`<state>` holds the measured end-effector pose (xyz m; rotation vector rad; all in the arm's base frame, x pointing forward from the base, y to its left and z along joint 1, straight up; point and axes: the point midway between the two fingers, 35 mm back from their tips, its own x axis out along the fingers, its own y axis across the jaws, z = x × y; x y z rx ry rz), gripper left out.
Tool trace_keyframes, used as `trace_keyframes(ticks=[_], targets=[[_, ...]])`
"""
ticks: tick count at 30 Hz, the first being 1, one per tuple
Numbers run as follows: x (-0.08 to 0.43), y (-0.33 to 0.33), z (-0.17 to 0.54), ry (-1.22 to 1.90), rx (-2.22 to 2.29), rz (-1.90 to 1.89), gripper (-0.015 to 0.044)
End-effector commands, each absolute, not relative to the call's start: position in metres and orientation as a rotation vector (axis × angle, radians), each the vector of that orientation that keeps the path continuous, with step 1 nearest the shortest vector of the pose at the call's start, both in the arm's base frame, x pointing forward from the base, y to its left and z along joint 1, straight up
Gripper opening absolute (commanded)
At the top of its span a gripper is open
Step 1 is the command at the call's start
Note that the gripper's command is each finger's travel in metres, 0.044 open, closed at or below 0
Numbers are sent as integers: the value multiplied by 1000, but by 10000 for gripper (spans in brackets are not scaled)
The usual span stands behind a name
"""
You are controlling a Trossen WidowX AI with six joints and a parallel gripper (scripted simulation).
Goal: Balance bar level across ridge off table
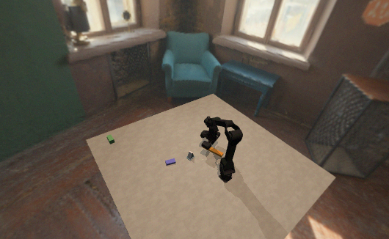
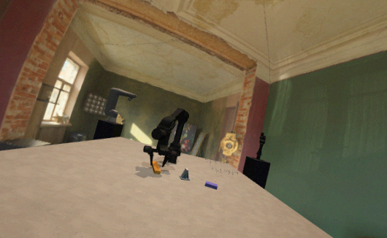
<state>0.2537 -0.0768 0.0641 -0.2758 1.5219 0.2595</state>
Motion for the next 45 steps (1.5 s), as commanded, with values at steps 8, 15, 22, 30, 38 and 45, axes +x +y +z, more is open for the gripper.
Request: trace_keyframes(ticks=[8, 15, 22, 30, 38, 45], targets=[[252, -77, 46, 1534, -273, 256, 315], [252, -77, 46, 1534, -273, 256, 315], [252, -77, 46, 1534, -273, 256, 315], [252, -76, 47, 1530, -273, 263, 151], [253, -76, 47, 1530, -273, 263, 78], [255, -77, 63, 1531, -273, 262, 0]])
